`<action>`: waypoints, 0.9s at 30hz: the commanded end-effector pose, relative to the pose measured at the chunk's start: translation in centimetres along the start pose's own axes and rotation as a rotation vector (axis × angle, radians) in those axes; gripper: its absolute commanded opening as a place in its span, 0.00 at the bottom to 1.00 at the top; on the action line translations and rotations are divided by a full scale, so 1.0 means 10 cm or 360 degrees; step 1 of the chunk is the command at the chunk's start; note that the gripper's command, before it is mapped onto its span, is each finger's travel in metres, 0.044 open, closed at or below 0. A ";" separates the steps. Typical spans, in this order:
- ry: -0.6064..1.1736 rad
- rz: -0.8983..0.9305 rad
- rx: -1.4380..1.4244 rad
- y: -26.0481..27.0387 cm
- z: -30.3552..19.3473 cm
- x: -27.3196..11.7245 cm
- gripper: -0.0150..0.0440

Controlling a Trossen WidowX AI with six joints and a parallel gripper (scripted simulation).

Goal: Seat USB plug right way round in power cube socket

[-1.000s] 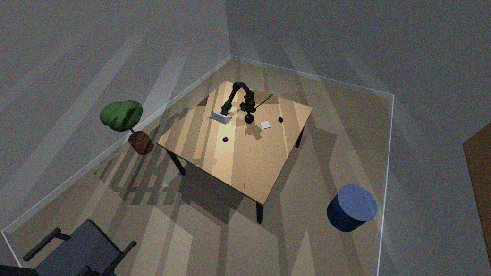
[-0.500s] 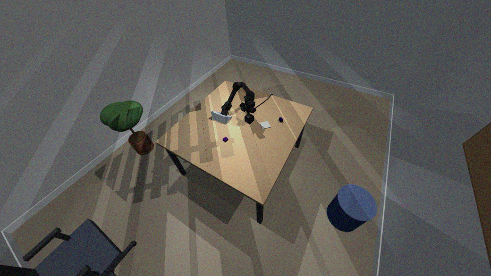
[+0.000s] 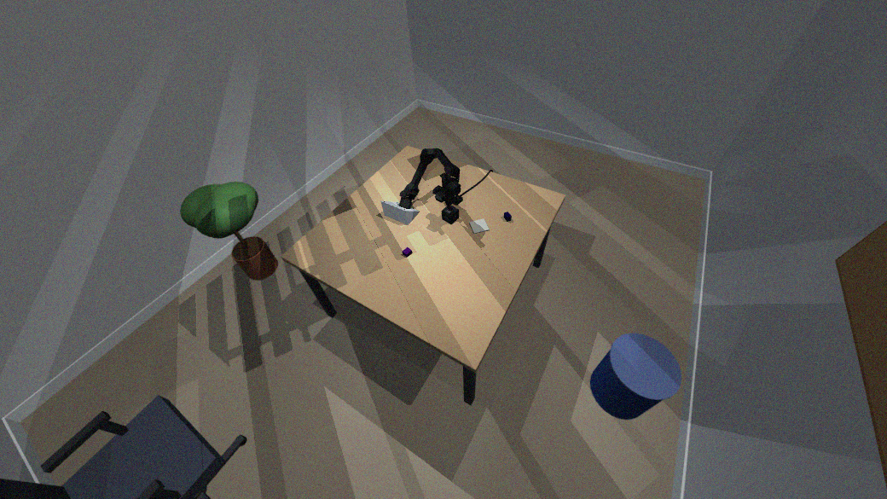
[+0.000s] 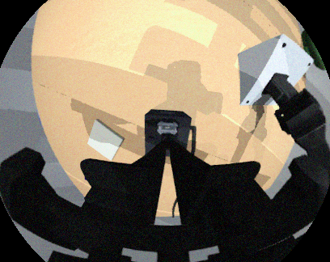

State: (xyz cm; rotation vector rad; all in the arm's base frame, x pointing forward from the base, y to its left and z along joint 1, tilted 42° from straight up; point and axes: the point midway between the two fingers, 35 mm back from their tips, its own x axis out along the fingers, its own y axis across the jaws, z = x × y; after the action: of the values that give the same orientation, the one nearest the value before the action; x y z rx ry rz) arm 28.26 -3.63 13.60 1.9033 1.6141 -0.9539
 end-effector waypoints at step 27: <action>-0.0019 -0.0001 0.0035 -0.01 0.02 0.04 0.25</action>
State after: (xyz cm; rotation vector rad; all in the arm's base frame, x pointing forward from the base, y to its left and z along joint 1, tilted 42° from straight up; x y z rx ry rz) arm 28.22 -3.52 13.28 1.9089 1.6076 -0.9750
